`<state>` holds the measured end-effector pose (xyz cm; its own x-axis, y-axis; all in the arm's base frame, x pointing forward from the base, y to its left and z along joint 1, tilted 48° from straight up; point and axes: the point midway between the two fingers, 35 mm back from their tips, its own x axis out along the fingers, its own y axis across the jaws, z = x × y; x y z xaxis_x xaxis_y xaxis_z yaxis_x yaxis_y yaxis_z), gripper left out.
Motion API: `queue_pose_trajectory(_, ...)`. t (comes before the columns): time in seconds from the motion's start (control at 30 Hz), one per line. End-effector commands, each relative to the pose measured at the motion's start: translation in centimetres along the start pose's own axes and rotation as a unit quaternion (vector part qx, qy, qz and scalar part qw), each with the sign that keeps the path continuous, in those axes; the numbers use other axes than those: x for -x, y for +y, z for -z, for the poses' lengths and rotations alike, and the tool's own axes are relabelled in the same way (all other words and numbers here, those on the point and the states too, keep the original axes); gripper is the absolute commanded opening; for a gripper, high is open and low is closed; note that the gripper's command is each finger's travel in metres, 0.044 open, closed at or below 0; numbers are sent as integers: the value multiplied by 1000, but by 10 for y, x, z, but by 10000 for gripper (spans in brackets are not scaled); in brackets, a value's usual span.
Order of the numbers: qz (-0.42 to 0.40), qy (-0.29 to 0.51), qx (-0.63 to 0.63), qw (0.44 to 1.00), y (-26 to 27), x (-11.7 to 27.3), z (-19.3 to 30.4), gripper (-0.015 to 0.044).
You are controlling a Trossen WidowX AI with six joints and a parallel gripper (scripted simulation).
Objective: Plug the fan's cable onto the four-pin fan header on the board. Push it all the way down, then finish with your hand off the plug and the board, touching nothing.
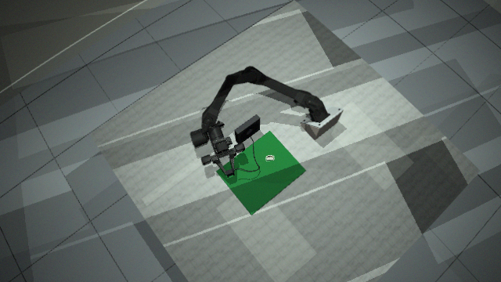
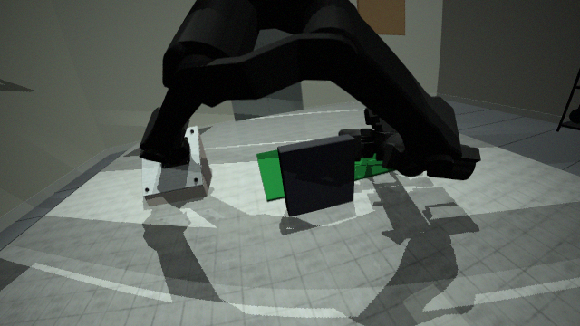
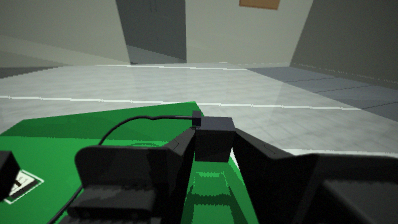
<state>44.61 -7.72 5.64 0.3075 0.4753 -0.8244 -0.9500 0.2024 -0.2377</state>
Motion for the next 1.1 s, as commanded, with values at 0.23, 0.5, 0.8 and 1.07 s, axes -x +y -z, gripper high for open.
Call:
queue_pose_trajectory(0.23, 1, -1, 2, 1000, -1, -2, 10, 0)
queue_pose_trajectory(0.5, 1, -1, 2, 1000, -1, -3, 18, 0)
queue_pose_trajectory(0.8, 1, -1, 2, 1000, -1, -5, 26, 0)
queue_pose_trajectory(1.07, 0, 1, 0, 1000, 0, -6, 28, 0)
